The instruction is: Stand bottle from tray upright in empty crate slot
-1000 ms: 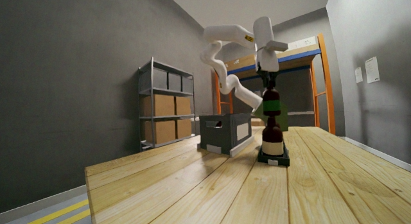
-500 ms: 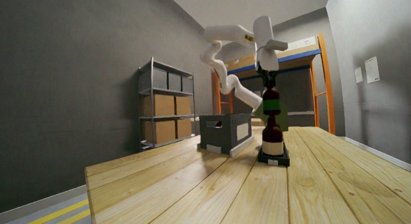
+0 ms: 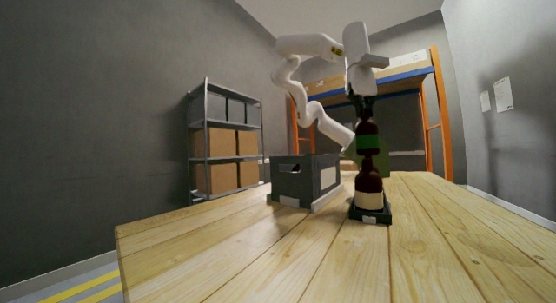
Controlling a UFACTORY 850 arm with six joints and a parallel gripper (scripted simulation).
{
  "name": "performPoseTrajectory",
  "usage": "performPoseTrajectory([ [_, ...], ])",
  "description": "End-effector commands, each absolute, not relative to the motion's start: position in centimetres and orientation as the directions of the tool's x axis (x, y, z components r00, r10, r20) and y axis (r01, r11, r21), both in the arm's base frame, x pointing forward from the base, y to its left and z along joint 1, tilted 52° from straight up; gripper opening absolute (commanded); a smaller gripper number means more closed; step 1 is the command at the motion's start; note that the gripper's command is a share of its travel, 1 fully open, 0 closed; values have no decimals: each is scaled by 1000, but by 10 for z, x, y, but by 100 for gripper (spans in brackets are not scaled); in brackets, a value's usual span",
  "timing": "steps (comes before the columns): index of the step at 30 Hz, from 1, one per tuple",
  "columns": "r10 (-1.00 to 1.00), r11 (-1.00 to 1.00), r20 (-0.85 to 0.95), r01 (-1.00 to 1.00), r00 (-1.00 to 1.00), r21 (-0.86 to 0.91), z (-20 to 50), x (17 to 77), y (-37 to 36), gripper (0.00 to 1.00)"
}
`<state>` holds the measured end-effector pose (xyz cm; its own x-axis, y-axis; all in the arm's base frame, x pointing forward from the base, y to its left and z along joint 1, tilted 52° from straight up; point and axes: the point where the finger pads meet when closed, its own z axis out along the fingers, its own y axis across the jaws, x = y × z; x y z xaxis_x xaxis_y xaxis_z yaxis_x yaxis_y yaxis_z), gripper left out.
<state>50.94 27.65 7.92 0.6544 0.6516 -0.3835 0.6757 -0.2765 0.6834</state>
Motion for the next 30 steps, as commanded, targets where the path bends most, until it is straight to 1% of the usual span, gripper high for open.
performPoseTrajectory([
  [1,653,-277,-382,675,654,684,81,509,279,0],
  [30,653,-277,-382,675,654,684,93,502,293,0],
])
